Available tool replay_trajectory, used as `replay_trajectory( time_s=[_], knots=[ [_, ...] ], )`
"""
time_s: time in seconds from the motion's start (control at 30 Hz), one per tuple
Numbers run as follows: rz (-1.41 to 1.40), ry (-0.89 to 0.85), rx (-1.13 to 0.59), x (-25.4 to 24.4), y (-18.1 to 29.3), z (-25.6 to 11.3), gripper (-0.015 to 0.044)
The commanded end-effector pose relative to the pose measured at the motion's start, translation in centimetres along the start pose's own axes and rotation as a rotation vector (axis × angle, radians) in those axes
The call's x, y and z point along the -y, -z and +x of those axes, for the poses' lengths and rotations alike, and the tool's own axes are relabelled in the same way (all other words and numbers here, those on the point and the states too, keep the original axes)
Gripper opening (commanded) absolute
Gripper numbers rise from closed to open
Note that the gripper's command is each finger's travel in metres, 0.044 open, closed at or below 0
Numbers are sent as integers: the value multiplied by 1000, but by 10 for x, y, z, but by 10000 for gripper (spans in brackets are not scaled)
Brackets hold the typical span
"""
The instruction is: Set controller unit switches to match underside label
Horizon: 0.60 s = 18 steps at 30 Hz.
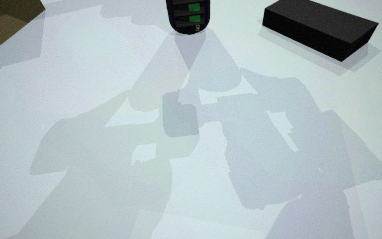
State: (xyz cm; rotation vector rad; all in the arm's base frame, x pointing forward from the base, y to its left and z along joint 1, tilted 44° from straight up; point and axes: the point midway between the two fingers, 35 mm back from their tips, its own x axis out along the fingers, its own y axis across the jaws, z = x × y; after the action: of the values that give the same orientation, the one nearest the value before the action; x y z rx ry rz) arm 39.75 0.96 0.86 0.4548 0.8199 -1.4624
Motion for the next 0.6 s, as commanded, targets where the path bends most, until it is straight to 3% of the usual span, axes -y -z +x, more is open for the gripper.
replay_trajectory(
  time_s=[0.0, 0.57],
  knots=[
    [3, 9, -12, 0, 7, 4, 337],
    [3, 9, -13, 0, 21, 4, 338]
  ],
)
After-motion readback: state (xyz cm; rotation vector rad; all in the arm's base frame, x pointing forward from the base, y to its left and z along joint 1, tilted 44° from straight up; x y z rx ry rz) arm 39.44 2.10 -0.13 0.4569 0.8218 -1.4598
